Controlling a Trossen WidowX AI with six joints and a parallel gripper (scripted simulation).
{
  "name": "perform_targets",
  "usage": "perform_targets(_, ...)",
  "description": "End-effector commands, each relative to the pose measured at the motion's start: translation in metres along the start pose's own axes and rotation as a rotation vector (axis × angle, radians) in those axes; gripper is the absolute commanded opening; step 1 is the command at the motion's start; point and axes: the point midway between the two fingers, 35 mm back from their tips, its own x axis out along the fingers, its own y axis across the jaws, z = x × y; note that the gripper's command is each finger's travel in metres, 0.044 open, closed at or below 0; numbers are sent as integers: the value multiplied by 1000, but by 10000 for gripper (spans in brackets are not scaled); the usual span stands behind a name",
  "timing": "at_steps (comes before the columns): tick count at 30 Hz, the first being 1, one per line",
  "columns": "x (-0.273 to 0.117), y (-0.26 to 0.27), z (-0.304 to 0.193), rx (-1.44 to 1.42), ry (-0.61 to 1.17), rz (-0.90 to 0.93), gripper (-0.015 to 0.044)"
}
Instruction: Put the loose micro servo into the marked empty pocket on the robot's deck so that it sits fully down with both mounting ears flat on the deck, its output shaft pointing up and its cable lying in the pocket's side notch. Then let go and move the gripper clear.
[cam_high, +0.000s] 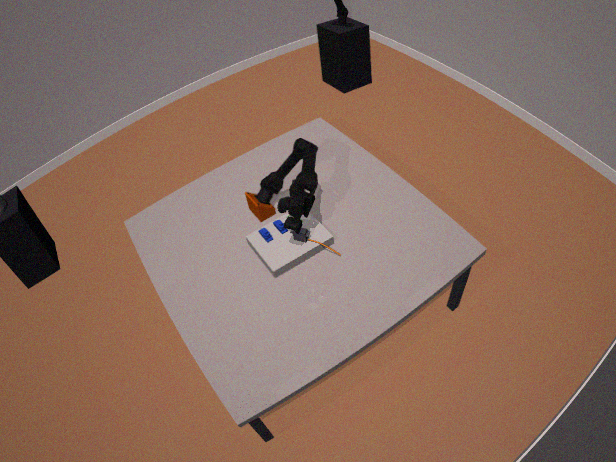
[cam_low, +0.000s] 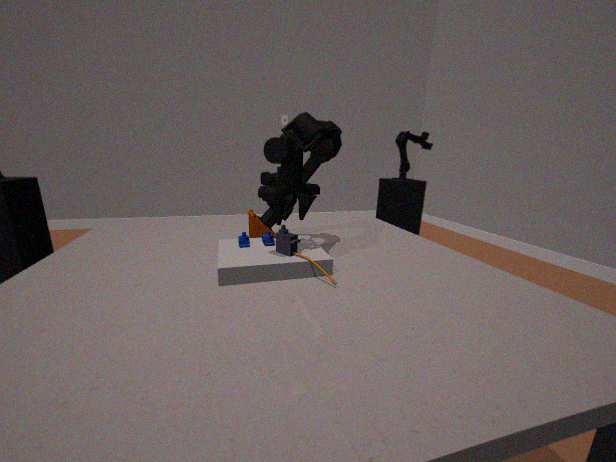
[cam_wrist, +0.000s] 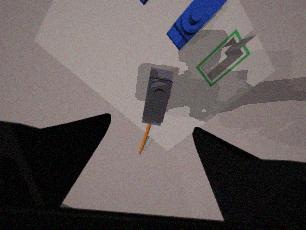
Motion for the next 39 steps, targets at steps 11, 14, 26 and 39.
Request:
perform_targets(11, 27, -1, 0, 19, 5, -13, 440)
perform_targets(14, 29, -1, 0, 19, 5, -13, 440)
perform_targets(26, 46, -2, -1, 19, 5, -14, 440)
perform_targets(39, 47, -2, -1, 19, 5, -14, 125)
